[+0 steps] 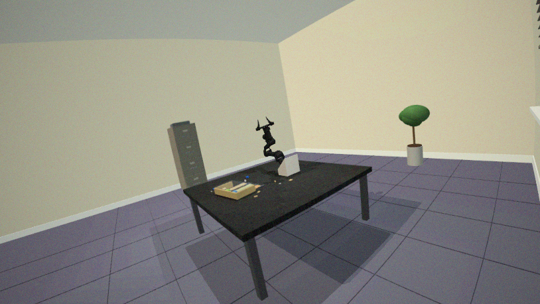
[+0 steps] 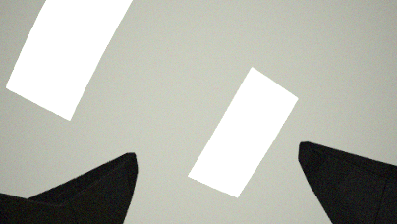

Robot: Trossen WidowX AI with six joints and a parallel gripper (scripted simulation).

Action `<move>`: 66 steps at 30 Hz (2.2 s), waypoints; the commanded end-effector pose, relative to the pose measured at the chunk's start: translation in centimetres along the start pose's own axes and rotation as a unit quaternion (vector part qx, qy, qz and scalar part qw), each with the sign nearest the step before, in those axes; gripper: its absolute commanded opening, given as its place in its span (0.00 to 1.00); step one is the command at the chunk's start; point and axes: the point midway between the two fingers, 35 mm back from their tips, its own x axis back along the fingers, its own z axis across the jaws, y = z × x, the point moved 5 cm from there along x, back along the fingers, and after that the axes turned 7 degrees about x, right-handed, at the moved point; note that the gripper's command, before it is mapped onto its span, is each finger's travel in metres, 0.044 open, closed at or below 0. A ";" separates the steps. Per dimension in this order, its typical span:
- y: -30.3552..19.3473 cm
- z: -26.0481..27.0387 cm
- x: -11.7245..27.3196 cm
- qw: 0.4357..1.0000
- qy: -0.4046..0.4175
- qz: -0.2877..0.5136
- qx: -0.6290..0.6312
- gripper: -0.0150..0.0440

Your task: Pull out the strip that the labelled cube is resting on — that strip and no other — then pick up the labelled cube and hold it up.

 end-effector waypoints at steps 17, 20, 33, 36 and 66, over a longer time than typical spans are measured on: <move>-18.3 -5.1 5.7 0.849 -0.157 0.488 0.130 0.93; -20.6 -6.7 8.5 0.785 -0.191 0.566 0.165 0.93; -22.9 -13.1 21.8 0.427 -0.304 0.792 0.314 0.93; -22.9 -13.1 22.0 0.422 -0.304 0.794 0.316 0.93; -23.9 -30.4 25.7 0.068 -0.287 0.945 0.143 0.25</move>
